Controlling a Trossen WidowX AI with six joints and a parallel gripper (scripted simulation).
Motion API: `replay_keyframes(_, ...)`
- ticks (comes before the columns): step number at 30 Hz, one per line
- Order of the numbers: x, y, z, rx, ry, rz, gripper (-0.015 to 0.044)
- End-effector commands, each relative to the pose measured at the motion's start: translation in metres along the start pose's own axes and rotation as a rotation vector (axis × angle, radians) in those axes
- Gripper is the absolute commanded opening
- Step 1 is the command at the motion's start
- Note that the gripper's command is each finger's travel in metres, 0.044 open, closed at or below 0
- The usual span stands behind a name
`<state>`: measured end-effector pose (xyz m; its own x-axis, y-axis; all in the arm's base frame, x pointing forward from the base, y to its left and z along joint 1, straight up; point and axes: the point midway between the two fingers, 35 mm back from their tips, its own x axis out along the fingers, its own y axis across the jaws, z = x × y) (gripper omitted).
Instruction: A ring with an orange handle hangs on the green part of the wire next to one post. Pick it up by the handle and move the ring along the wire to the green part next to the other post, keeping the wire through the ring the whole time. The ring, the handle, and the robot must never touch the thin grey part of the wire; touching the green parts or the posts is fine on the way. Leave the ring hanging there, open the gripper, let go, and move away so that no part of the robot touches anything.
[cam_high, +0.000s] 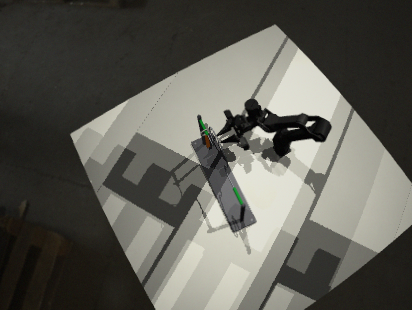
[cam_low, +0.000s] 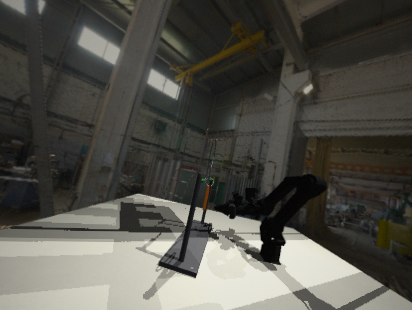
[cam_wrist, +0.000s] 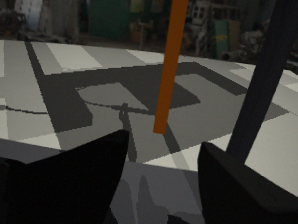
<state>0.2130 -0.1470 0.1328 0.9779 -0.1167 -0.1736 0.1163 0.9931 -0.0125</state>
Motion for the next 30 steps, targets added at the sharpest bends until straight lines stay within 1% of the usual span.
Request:
replay_keyframes(1,0.003,-0.001,0.006,0.002,-0.008,-0.005,0.016)
replay_keyframes(30,0.043,-0.004,0.009,-0.001,-0.005,-0.005,0.016)
